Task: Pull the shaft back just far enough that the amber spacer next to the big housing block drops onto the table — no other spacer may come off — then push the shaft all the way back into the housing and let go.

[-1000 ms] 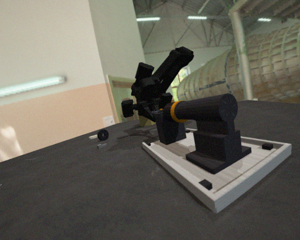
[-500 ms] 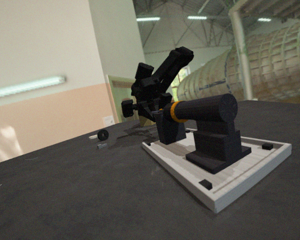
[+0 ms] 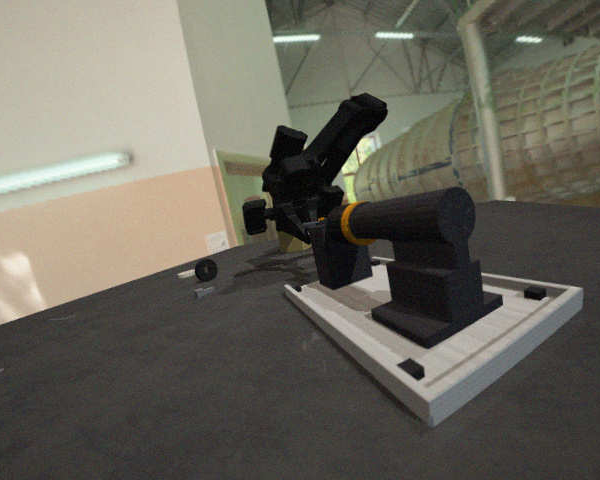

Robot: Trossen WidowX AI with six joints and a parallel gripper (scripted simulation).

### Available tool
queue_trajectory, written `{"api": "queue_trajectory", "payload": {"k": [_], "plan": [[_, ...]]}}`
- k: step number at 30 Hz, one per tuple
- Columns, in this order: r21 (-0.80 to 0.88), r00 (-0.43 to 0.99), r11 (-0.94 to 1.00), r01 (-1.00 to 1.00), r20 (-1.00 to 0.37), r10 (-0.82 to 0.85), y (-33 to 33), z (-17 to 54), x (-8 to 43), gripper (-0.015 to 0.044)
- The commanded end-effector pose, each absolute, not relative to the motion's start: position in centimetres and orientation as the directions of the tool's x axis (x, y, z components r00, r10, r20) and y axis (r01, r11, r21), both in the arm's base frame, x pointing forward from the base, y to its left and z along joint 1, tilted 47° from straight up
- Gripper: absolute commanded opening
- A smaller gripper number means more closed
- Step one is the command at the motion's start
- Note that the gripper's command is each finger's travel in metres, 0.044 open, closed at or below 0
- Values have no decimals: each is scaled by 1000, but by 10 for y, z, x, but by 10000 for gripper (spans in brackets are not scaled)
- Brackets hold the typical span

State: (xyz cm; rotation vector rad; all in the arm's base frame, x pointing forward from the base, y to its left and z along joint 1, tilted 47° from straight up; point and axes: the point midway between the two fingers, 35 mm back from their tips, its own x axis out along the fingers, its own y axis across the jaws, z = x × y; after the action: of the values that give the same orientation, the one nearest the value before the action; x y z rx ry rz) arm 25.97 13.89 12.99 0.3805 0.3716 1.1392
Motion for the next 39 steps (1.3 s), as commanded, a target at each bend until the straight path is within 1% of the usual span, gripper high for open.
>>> {"api": "queue_trajectory", "payload": {"k": [1,39], "plan": [[471,369,367,-803,-91,925,138,130,259,0],[471,369,367,-802,-91,925,136,127,256,0]]}}
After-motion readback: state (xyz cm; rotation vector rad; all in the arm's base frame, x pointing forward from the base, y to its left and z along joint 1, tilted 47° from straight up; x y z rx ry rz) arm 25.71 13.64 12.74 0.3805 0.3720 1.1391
